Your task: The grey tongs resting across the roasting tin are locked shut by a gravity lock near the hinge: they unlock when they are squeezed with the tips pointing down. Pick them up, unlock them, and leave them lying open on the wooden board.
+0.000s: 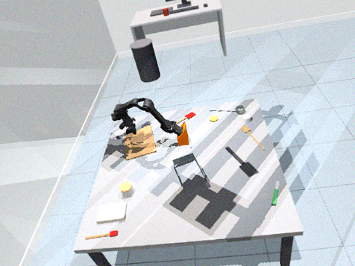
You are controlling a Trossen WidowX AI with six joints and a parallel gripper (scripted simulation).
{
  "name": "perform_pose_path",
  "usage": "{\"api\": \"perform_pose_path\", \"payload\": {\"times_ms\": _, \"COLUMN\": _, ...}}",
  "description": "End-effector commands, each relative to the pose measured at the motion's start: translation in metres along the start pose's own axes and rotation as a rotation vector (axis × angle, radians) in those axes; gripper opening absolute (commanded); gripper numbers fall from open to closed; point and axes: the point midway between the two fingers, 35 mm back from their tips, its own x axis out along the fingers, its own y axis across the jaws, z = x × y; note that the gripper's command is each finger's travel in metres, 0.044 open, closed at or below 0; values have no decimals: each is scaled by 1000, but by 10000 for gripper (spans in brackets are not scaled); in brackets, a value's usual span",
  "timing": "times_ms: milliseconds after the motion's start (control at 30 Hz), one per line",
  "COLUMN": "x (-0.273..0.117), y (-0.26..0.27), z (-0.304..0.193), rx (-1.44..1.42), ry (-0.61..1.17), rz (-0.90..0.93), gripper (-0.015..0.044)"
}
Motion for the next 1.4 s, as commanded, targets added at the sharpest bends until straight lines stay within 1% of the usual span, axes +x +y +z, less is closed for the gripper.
{"api": "perform_pose_path", "payload": {"times_ms": 0, "x": -6, "y": -5, "z": -1, "rx": 125, "ry": -34, "rz": -5, "gripper": -150}}
{"api": "perform_pose_path", "payload": {"times_ms": 733, "x": -39, "y": -42, "z": -10, "rx": 919, "ry": -230, "rz": -4, "gripper": -150}}
{"api": "perform_pose_path", "payload": {"times_ms": 1133, "x": -36, "y": -40, "z": -10, "rx": 889, "ry": -228, "rz": -24, "gripper": -150}}
{"api": "perform_pose_path", "payload": {"times_ms": 1367, "x": -29, "y": -39, "z": -13, "rx": 826, "ry": -250, "rz": -111, "gripper": -150}}
